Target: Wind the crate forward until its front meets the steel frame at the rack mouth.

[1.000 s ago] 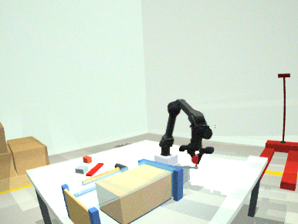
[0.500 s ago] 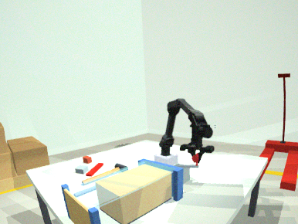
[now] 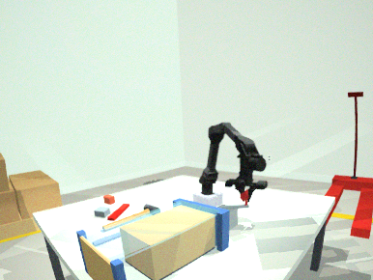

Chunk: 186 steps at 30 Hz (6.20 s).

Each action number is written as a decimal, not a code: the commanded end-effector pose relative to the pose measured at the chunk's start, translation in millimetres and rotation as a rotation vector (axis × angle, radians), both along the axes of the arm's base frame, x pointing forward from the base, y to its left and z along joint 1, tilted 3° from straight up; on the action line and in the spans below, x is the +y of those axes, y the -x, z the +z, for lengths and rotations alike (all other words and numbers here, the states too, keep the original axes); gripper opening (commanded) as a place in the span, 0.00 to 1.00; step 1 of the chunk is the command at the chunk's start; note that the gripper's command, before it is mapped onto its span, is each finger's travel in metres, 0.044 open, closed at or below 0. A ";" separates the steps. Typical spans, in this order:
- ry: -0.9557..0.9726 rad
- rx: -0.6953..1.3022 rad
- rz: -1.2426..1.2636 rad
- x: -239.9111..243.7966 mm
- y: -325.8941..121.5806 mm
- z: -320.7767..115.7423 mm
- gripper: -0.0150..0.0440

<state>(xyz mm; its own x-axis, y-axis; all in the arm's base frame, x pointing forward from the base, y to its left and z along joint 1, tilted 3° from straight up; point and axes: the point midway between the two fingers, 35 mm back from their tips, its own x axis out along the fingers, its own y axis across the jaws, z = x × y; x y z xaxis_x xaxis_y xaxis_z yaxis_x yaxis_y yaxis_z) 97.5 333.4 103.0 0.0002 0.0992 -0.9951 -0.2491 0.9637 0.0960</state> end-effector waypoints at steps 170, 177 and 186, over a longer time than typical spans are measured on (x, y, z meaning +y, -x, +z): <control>0.013 0.043 0.026 -165.9 -25.4 49.7 1.00; -0.002 0.028 0.023 -171.9 -22.5 62.6 1.00; -0.065 -0.037 0.014 -204.7 -2.4 113.8 1.00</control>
<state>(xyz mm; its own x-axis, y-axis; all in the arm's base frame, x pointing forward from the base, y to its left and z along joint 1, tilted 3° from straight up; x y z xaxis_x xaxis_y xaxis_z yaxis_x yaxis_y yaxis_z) 104.2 136.5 207.9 0.0228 0.1592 -0.9870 -0.2643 0.9531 0.1476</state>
